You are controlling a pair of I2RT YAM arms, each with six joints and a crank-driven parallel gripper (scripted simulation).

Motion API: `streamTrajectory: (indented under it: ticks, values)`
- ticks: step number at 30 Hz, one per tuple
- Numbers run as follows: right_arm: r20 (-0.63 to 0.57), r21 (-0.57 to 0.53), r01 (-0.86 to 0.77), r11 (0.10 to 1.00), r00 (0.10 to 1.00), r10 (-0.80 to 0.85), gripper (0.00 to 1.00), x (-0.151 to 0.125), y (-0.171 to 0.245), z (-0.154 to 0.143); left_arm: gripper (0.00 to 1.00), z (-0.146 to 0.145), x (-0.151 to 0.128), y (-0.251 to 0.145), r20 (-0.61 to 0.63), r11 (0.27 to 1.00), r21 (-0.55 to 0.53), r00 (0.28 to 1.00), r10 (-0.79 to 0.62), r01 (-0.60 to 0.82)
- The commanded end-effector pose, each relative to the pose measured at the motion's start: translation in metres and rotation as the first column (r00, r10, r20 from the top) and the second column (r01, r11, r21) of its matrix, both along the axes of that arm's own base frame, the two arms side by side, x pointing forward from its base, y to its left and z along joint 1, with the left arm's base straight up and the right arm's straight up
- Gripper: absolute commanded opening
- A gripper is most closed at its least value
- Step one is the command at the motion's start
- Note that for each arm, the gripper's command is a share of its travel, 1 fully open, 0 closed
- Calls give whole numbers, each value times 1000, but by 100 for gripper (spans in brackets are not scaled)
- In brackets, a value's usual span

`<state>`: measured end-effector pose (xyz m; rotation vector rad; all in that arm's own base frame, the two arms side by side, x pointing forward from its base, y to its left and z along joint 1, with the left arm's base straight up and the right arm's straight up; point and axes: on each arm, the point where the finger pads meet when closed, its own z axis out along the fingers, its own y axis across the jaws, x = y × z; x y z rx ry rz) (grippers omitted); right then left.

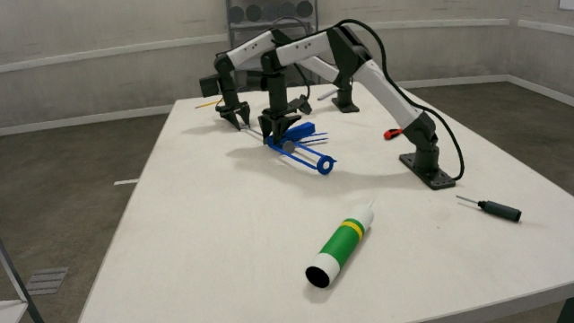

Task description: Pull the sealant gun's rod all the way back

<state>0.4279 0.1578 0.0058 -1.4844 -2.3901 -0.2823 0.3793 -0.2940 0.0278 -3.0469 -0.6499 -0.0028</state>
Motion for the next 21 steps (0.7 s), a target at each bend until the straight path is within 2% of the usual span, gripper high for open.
streamTrajectory:
  ticks: [1, 3, 4, 13, 15, 21]
  values:
    - [-5, -33, 1, 999, 1000, -1, 34, 5, -23, -4, 55, 4, -16, 27, -44, 997, 77, 999, 25, -21]
    - [-7, -33, 1, 999, 1000, -1, 34, 5, -23, -5, 55, 2, -18, 28, -47, 997, 75, 999, 22, -18]
    - [-7, -33, 1, 999, 1000, -1, 34, 5, -23, -5, 55, -10, -20, 29, -66, 996, 92, 998, 22, -16]
    - [-4, -33, 1, 999, 1000, -1, 34, 5, -23, -4, 55, -10, -20, 29, -66, 996, 93, 998, 22, -16]
    - [21, -37, 4, 999, 1000, -3, 34, 7, -21, 4, 55, 0, -17, 32, -43, 997, 78, 999, 22, -19]
    - [41, -28, 7, 1000, 999, -6, 34, 1, -2, 12, 55, -4, -13, 16, -20, 1000, 13, 1000, -5, 6]
